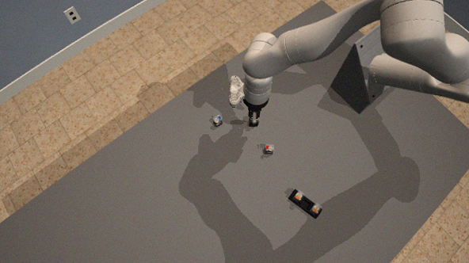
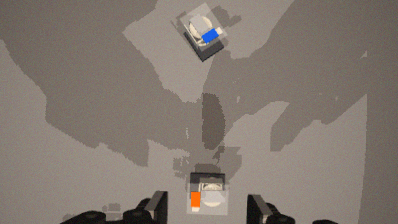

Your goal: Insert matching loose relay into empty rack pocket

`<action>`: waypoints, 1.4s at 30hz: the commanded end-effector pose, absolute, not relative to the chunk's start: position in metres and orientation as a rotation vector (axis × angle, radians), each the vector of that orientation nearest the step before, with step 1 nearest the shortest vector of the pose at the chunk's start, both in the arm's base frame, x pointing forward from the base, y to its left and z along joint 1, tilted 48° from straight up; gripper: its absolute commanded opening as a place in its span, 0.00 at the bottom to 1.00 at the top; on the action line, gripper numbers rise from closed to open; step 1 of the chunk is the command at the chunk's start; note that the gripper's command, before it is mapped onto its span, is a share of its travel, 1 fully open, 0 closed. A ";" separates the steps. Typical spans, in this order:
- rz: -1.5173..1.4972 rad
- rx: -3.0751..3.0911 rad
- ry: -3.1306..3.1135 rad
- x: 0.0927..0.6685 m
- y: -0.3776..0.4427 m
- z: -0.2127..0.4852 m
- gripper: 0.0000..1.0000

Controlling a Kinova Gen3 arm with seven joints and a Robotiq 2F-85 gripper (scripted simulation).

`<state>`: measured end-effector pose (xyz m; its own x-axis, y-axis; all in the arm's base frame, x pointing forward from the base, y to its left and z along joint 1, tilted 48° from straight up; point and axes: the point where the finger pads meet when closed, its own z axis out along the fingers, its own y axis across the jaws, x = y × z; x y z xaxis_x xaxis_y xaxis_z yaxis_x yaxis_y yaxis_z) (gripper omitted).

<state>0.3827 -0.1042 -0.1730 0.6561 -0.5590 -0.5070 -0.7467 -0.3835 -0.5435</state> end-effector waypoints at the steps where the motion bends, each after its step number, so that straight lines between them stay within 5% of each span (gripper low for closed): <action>1: 0.310 -2.092 1.008 0.382 -0.102 -0.175 0.53; 42: 0.310 -2.092 1.008 0.383 -0.098 -0.179 0.53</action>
